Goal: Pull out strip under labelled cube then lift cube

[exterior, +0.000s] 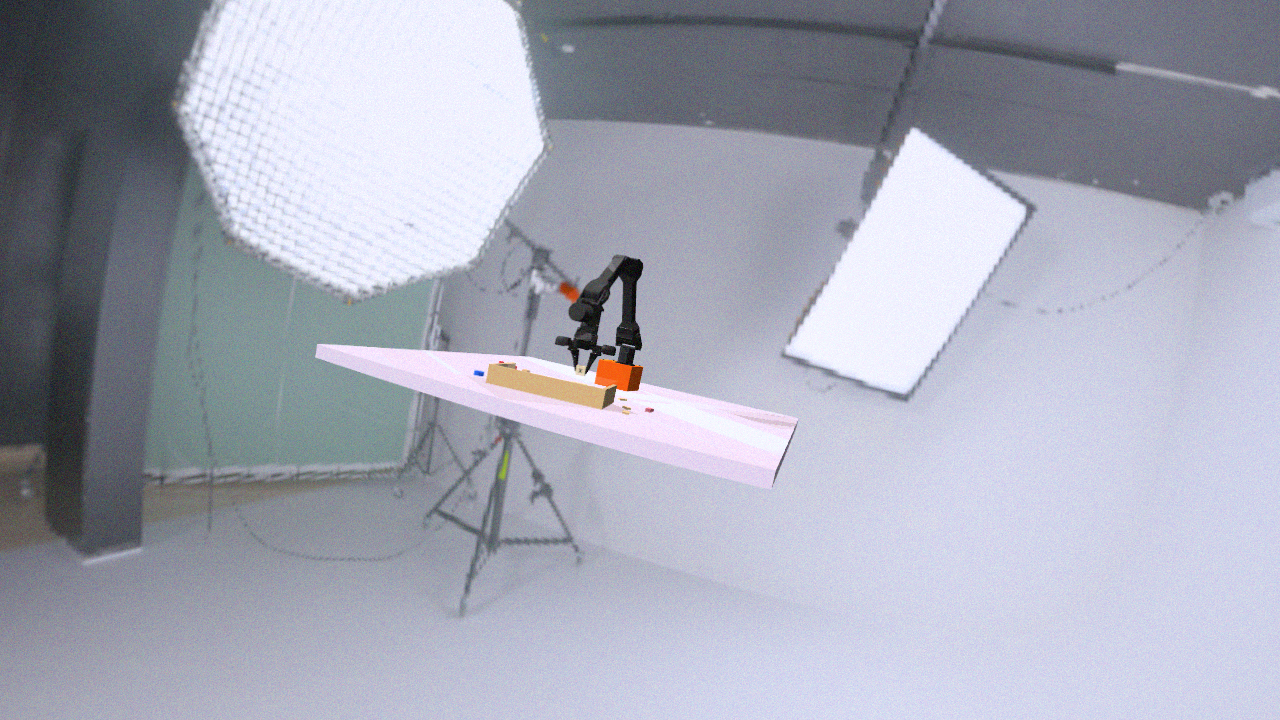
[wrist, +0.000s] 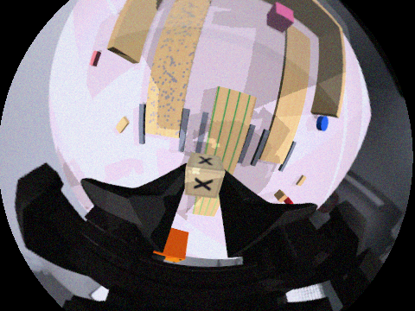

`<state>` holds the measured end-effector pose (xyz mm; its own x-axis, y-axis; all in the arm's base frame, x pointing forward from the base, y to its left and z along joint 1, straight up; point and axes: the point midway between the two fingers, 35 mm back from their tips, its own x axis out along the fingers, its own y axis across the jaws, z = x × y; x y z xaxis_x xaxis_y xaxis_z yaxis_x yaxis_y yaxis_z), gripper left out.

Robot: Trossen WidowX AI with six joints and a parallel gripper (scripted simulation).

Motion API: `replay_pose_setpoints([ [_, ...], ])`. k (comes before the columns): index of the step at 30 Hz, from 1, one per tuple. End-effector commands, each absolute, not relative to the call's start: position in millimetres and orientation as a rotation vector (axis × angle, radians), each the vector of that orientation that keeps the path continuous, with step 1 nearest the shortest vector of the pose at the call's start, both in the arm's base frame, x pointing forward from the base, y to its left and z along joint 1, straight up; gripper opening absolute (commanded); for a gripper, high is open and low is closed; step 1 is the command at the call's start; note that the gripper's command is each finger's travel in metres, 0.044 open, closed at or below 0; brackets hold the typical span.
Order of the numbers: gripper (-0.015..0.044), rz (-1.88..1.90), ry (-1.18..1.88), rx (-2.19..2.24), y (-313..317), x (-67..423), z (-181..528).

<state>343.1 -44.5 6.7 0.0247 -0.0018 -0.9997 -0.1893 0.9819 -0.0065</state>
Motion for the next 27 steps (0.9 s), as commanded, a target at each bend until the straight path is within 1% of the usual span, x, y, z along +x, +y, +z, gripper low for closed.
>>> replay_pose_setpoints([
  [1,0.0000,0.139,1.534,-0.153,-43.1,329.2,8.9],
  [9,0.0000,0.139,1.536,-0.152,-39.6,302.7,6.5],
  [12,0.0000,0.139,1.536,-0.152,-39.5,302.3,11.0],
  [17,0.0000,0.139,1.536,-0.152,-39.4,301.3,41.4],
  [27,0.0000,0.139,1.536,-0.152,-39.4,301.2,42.6],
])
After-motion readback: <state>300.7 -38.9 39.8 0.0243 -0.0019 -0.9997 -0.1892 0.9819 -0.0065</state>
